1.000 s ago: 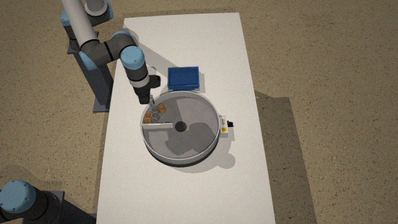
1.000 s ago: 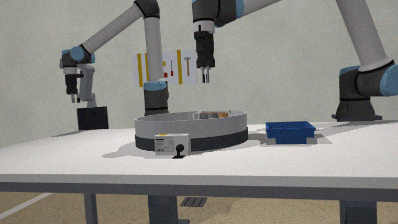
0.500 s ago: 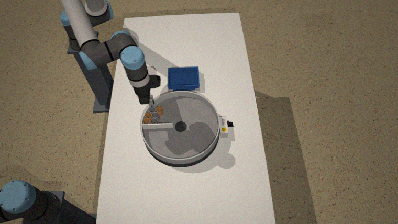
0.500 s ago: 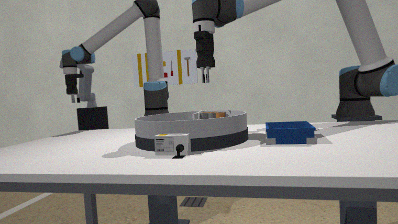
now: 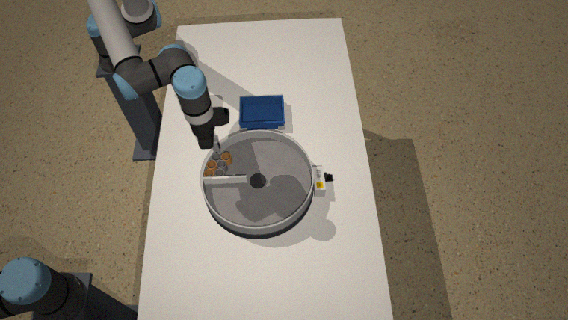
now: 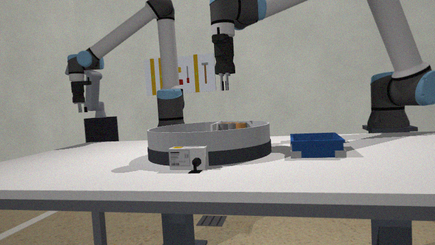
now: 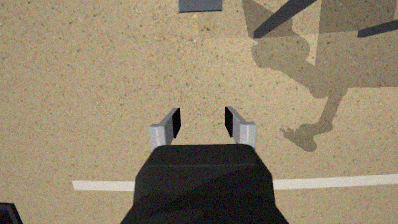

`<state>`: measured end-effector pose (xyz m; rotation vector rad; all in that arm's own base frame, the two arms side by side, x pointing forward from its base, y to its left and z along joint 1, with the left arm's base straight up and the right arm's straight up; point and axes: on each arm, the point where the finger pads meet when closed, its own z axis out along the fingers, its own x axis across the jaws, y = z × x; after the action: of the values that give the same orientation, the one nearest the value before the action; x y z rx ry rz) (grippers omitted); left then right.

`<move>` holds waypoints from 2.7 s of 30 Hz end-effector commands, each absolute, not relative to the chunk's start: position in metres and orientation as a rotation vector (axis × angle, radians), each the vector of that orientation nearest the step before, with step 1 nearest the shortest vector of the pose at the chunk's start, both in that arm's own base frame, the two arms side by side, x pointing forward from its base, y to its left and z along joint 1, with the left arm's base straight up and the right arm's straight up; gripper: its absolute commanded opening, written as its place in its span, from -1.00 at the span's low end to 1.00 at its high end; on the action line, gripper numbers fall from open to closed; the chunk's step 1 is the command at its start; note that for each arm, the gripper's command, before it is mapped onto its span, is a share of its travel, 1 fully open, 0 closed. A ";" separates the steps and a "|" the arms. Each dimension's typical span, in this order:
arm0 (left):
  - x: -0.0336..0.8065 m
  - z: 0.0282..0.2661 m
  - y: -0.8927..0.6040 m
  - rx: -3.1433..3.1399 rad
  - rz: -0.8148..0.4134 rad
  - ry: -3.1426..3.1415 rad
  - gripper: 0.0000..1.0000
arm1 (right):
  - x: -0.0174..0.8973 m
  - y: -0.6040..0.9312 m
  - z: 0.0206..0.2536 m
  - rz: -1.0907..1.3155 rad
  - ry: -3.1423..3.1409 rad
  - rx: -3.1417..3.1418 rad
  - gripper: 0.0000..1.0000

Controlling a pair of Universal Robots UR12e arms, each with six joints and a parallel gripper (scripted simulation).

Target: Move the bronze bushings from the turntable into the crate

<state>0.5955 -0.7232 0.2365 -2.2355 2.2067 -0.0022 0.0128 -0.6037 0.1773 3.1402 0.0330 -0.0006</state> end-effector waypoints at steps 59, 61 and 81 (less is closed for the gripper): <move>0.595 0.236 -0.721 -2.235 0.000 2.208 -0.28 | 0.013 -0.604 0.177 0.000 0.035 3.141 1.00; 0.597 0.229 -0.713 -2.237 -0.003 2.207 -0.28 | 0.013 -0.604 0.177 0.000 0.035 3.141 1.00; 0.605 0.149 -0.654 -2.234 -0.012 2.212 -0.28 | 0.013 -0.604 0.177 0.000 0.035 3.141 1.00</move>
<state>0.6046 -0.6427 0.1332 -2.2373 2.1979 0.0273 0.0128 -0.6037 0.1773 3.1402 0.0330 -0.0006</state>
